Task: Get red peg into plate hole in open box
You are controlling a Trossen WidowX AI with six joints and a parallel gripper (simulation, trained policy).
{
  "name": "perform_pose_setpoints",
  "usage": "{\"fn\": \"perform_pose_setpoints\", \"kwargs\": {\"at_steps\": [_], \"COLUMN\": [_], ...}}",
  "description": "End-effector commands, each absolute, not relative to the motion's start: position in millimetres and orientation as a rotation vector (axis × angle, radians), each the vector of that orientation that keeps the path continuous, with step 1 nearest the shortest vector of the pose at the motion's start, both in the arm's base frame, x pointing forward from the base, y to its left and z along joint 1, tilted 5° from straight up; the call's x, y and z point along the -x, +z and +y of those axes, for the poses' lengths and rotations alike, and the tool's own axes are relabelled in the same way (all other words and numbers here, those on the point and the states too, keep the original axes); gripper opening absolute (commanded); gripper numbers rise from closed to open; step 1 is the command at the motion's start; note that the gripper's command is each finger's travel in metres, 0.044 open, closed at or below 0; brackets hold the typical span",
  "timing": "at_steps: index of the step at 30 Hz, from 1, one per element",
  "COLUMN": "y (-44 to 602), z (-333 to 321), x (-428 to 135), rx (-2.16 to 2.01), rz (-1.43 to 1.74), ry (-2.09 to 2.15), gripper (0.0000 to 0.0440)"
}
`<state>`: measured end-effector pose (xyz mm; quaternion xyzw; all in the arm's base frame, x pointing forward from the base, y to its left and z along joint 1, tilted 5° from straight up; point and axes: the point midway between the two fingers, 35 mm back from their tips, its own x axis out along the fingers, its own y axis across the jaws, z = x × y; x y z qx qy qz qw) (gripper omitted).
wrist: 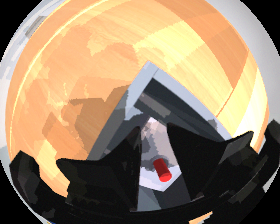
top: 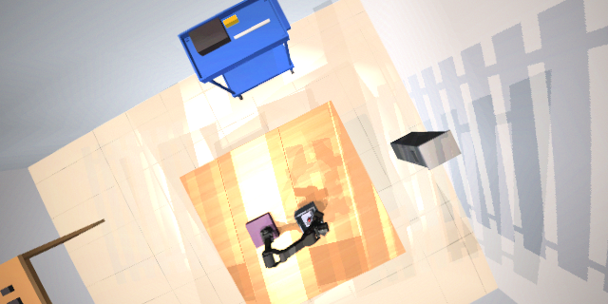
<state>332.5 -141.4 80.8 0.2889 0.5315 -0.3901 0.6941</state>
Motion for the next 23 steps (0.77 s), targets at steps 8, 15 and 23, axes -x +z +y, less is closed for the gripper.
{"fn": "perform_pose_setpoints", "kwargs": {"at_steps": [8,15,23], "y": [78.9,79.5,82.3], "z": [-161.1,-177.9,-199.9], "x": [-339.7,-338.9,-333.9], "rx": [-0.650,-0.653,-0.648], "rz": [1.227,1.240,1.248], "ry": [-0.871,-0.886,-0.914], "gripper": [0.0106,0.0095,0.0090]}}
